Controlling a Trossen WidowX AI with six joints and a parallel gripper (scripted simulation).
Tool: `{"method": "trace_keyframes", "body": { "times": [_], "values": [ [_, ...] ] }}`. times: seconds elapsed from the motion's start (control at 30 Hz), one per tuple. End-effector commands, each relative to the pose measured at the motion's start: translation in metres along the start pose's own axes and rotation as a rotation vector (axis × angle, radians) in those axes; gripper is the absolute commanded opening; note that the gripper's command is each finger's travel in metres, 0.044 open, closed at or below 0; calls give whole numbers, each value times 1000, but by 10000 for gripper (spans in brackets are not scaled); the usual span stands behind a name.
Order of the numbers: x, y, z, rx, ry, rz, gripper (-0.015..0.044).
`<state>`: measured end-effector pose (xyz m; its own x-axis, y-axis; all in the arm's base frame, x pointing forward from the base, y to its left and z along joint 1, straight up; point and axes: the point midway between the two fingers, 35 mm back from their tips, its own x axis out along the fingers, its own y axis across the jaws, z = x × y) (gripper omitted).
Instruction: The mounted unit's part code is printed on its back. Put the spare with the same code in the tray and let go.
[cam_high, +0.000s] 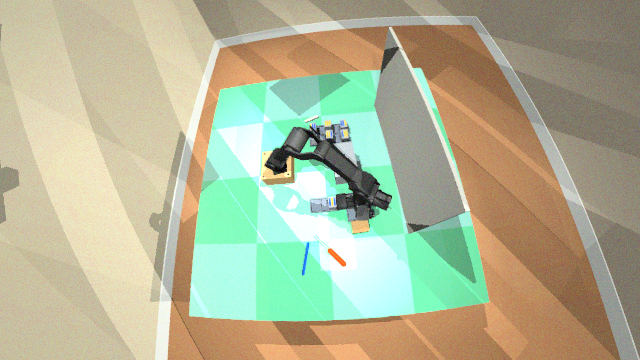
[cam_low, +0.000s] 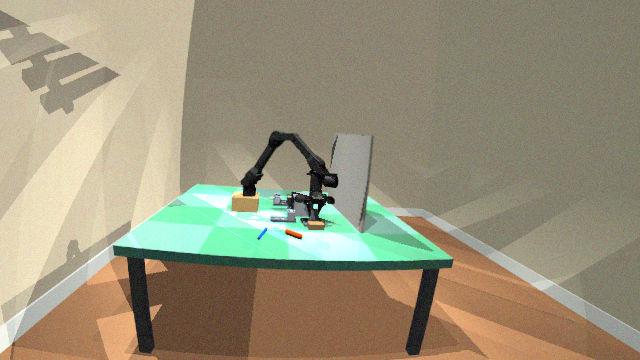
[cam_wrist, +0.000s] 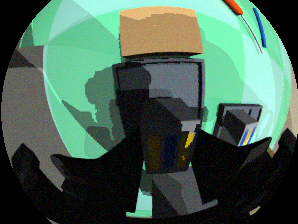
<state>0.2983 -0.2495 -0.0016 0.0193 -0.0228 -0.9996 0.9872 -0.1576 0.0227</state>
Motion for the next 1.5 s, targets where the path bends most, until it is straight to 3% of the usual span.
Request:
{"method": "trace_keyframes", "body": {
  "times": [0.0, 0.3, 0.87, 1.1, 1.47],
  "values": [
    [4, -1, -1, 5, 2, 1, 0],
    [12, -2, -2, 5, 2, 1, 0],
    [7, -1, -1, 0, 0, 0, 440],
    [-95, -2, -1, 5, 1, 1, 440],
    [-102, -1, 0, 0, -9, 15, 440]
  ]
}}
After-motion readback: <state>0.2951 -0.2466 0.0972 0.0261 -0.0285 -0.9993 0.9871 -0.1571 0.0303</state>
